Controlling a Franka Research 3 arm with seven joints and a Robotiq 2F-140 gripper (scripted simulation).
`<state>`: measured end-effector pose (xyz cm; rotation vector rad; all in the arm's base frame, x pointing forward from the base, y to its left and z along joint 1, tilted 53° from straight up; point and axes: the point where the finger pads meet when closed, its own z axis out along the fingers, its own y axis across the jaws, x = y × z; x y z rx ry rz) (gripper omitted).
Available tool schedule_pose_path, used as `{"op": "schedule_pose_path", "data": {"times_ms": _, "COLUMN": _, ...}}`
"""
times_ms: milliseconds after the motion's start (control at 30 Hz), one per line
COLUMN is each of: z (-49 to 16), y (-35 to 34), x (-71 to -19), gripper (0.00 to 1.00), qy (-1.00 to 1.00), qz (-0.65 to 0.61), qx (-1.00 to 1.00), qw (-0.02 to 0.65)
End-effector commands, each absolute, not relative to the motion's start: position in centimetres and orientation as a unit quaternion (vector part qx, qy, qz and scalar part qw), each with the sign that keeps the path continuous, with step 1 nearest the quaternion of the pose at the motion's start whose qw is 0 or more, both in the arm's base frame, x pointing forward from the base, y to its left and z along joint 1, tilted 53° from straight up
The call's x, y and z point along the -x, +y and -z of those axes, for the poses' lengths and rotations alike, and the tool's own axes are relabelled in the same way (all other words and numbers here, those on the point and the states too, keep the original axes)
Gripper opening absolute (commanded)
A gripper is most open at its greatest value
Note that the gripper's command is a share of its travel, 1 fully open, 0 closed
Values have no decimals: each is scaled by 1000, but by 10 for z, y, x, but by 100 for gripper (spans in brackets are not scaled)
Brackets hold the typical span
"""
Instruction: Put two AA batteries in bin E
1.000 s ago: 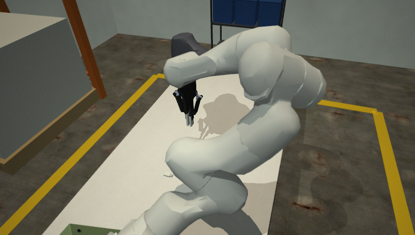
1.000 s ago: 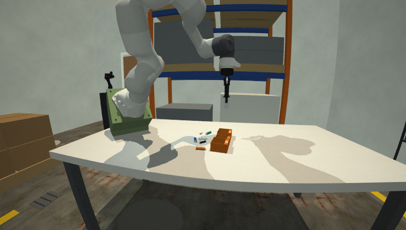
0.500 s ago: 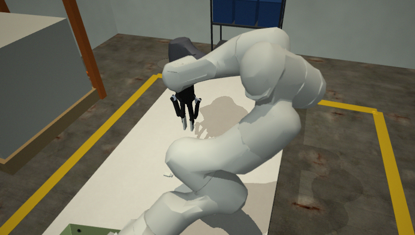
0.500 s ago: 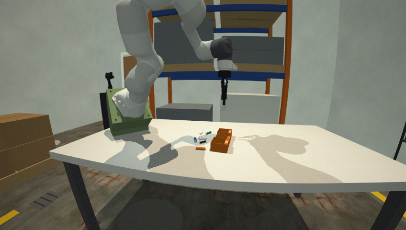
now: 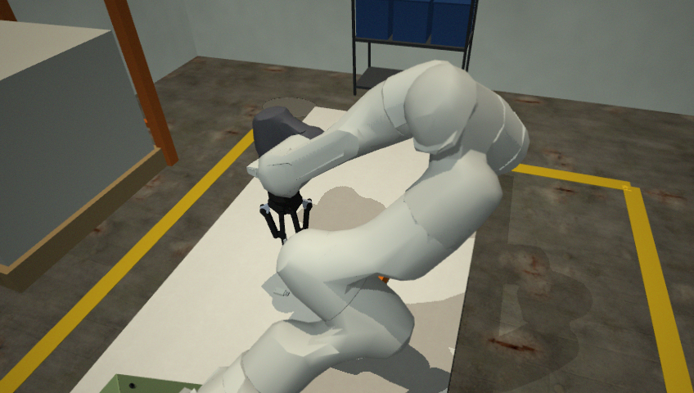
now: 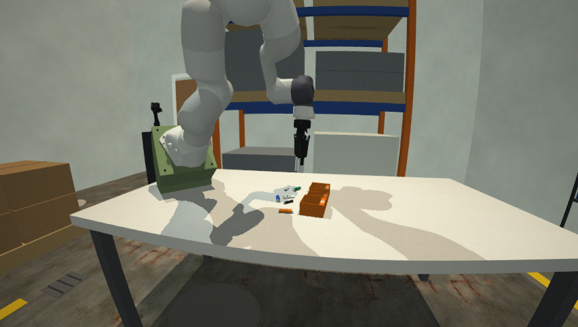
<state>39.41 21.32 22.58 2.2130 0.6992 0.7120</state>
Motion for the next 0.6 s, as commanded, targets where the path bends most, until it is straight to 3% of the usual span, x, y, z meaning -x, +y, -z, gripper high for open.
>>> {"op": "schedule_pose_path", "data": {"times_ms": 0, "z": -211, "y": 217, "x": -400, "gripper": 17, "qy": 339, "qz": -255, "qx": -828, "qw": 367}}
{"op": "schedule_pose_path", "data": {"times_ms": 567, "z": -196, "y": 218, "x": -401, "gripper": 17, "qy": 479, "qz": -204, "qx": -755, "qw": 400}}
